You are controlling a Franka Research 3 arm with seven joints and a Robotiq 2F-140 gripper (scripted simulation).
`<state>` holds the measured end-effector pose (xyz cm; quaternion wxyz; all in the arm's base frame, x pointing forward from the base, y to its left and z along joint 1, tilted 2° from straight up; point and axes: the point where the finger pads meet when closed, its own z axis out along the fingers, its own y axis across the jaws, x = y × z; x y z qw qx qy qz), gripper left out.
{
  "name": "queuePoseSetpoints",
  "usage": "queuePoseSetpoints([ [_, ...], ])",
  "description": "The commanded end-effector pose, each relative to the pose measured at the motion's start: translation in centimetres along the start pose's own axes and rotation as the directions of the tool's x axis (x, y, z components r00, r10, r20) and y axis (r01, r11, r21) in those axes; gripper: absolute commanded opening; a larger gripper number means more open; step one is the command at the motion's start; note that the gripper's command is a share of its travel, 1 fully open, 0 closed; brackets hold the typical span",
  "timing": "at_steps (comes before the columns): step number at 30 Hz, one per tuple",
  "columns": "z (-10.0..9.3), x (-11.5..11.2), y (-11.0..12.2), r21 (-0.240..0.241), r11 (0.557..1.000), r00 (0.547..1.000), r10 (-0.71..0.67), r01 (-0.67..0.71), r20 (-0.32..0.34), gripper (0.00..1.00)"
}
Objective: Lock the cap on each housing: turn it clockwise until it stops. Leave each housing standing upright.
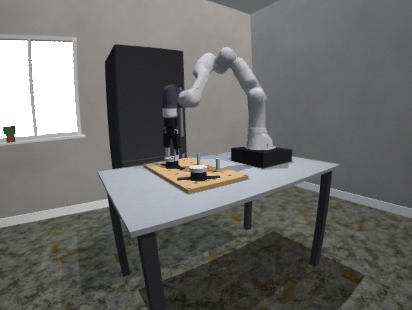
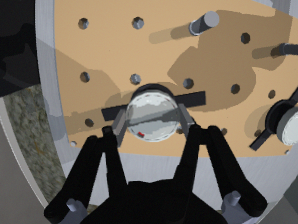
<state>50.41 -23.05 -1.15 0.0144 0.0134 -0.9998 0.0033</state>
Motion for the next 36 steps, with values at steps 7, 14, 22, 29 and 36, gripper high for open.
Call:
queuePoseSetpoints([
  [7, 0.02, 0.12, -0.11, -0.007, 0.966, 0.966, -0.258, 0.258, -0.002, 0.1],
  [14, 0.01, 0.1, -0.11, -0.007, 0.954, 0.954, -0.299, 0.299, -0.002, 0.1],
  [22, 0.01, 0.11, -0.1, -0.007, 0.951, 0.951, -0.31, 0.31, -0.002, 0.1],
  [29, 0.04, 0.14, -0.1, -0.008, 0.914, 0.914, -0.406, 0.406, -0.002, 0.1],
  [36, 0.05, 0.15, -0.1, -0.008, 0.856, 0.856, -0.517, 0.517, -0.001, 0.1],
])
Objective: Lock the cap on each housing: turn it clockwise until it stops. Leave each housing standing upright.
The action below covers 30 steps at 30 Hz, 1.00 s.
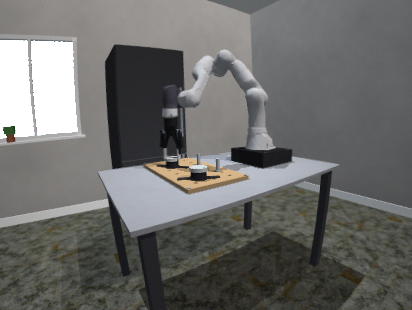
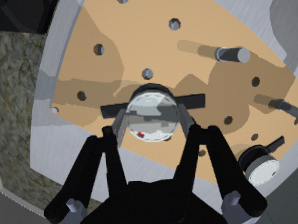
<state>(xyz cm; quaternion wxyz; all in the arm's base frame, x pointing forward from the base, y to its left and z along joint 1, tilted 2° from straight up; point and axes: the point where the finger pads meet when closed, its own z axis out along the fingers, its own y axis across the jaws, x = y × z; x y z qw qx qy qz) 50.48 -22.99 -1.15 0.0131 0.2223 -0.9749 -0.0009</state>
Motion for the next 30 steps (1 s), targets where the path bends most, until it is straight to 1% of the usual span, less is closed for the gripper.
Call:
queuePoseSetpoints([
  [1, 0.06, 0.26, -0.06, -0.007, 0.989, 0.989, -0.148, 0.148, -0.005, 0.1],
  [7, 0.03, 0.25, -0.07, -0.007, 0.959, 0.959, -0.284, 0.284, -0.003, 0.1],
  [12, 0.01, 0.23, -0.08, -0.007, 0.939, 0.939, -0.343, 0.343, -0.003, 0.1],
  [30, 0.01, -0.14, -0.33, -0.007, 0.935, 0.935, -0.355, 0.355, -0.002, 0.1],
])
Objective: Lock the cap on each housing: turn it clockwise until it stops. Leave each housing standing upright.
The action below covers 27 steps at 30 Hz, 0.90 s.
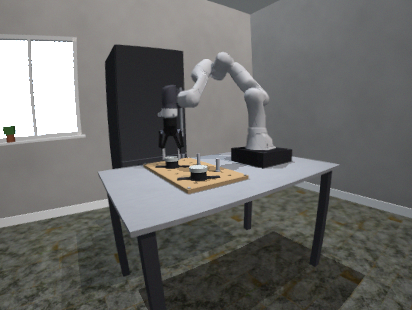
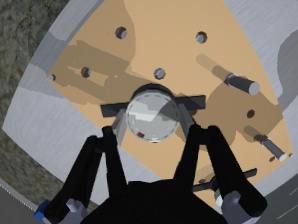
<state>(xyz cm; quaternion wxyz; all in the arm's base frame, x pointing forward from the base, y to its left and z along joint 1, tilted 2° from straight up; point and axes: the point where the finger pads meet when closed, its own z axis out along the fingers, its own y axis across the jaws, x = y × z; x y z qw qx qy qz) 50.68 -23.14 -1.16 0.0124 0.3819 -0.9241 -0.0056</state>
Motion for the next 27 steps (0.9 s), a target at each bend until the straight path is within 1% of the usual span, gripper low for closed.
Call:
queuePoseSetpoints([
  [1, 0.01, -0.04, -0.19, -0.003, 1.0, 1.0, -0.027, 0.027, -0.005, 0.1],
  [15, 0.01, -0.66, -1.03, -0.003, 1.0, 1.0, -0.027, 0.027, -0.005, 0.1],
  [27, 0.01, -0.72, -1.1, -0.003, 1.0, 1.0, -0.027, 0.027, -0.005, 0.1],
])
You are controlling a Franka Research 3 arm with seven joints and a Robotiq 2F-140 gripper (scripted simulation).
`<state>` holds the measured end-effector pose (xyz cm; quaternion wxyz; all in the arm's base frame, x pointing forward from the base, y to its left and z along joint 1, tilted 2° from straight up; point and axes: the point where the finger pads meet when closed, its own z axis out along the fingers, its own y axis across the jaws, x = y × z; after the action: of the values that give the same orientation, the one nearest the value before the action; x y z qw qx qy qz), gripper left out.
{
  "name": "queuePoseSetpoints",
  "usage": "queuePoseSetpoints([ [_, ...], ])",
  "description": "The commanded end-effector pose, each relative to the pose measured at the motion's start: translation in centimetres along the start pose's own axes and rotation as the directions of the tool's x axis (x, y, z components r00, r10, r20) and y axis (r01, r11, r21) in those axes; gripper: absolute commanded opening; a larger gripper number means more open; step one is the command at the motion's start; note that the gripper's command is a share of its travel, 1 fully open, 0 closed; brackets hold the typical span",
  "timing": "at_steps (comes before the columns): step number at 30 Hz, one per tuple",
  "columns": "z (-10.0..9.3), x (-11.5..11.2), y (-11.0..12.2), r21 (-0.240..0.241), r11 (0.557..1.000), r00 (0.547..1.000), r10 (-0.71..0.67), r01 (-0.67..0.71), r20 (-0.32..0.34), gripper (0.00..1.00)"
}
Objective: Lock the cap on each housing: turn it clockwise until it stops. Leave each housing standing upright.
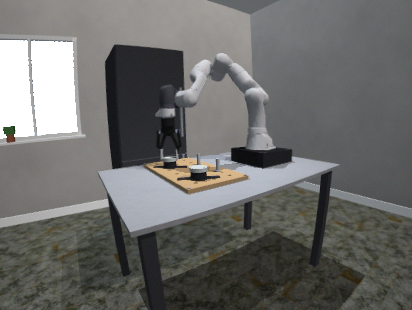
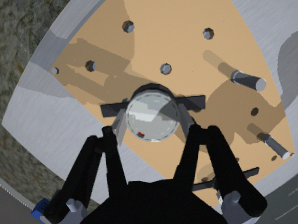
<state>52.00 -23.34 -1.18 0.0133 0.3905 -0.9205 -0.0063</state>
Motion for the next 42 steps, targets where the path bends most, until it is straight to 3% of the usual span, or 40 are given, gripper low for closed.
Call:
queuePoseSetpoints([
  [1, 0.0, 0.1, 0.0, -0.001, 1.0, 1.0, -0.008, 0.008, -0.004, 0.1],
  [42, 0.0, -1.3, 1.0, -0.001, 1.0, 1.0, -0.008, 0.008, -0.004, 0.1],
])
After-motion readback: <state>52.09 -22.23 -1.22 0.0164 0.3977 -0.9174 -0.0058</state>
